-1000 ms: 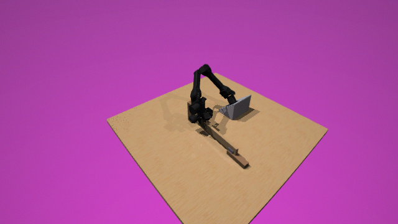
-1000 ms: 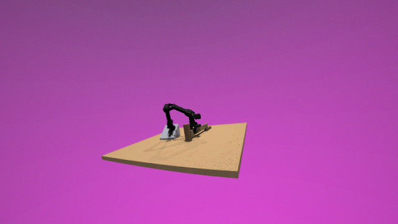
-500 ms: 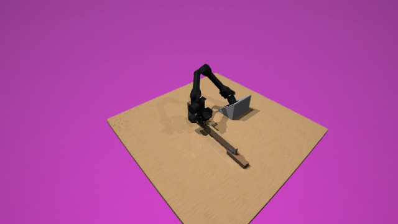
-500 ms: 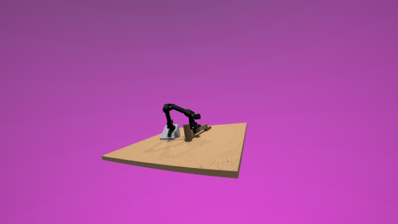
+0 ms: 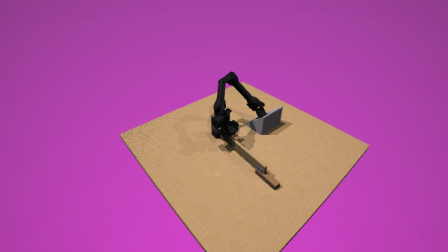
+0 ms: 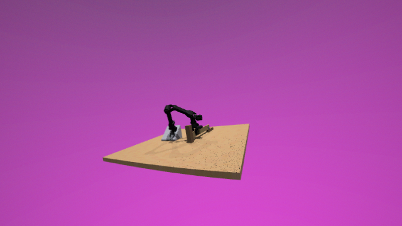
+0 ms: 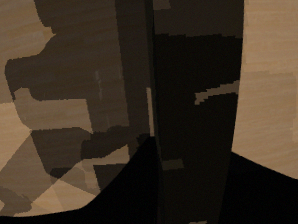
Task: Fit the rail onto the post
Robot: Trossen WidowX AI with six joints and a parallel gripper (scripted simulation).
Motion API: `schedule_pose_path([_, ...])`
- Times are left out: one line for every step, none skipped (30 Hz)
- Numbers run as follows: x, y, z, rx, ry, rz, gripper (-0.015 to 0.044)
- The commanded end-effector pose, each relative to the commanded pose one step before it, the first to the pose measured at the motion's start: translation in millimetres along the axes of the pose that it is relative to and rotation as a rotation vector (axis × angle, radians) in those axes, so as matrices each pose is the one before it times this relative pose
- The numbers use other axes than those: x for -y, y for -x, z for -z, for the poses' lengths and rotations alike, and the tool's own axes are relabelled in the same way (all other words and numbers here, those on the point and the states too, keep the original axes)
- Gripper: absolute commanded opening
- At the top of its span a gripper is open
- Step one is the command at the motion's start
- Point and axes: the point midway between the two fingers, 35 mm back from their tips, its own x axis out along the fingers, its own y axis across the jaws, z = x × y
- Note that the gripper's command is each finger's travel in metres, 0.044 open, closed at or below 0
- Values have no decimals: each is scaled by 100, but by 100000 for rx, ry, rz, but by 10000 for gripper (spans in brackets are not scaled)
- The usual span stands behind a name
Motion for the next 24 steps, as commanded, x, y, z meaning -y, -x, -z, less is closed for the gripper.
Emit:
schedule_pose_path([16, 176, 236, 104, 208, 366, 0])
schedule_pose_path([-1, 2, 33, -1, 0, 0, 0])
schedule_pose_path([-1, 1, 33, -1, 0, 0, 0])
schedule_pose_path([-1, -1, 33, -1, 0, 0, 0])
schedule_pose_path([-1, -2, 32, -1, 0, 0, 0])
schedule_pose_path([-1, -3, 33, -2, 0, 0, 0])
schedule_pose_path([-1, -4, 33, -2, 0, 0, 0])
schedule_pose_path([-1, -5, 31, -1, 0, 0, 0])
schedule_pose_path([-1, -6, 32, -2, 0, 0, 0])
schedule_pose_path([-1, -6, 31, -2, 0, 0, 0])
schedule_pose_path([-1, -7, 30, -2, 0, 0, 0])
schedule_pose_path([-1, -7, 31, -2, 0, 0, 0])
schedule_pose_path([-1, -8, 31, -2, 0, 0, 0])
schedule_pose_path([-1, -8, 31, -2, 0, 0, 0])
schedule_pose_path([-1, -8, 31, -2, 0, 0, 0])
schedule_pose_path([-1, -8, 31, -2, 0, 0, 0])
schedule_pose_path([-1, -8, 31, -2, 0, 0, 0])
schedule_pose_path([0, -8, 31, -2, 0, 0, 0])
schedule_pose_path([0, -8, 31, -2, 0, 0, 0])
schedule_pose_path([0, -7, 31, -2, 0, 0, 0])
schedule_pose_path([0, -7, 33, -2, 0, 0, 0])
schedule_pose_path([0, -6, 31, -2, 0, 0, 0])
schedule_pose_path([0, -5, 33, -2, 0, 0, 0])
schedule_pose_path([0, -4, 33, -2, 0, 0, 0])
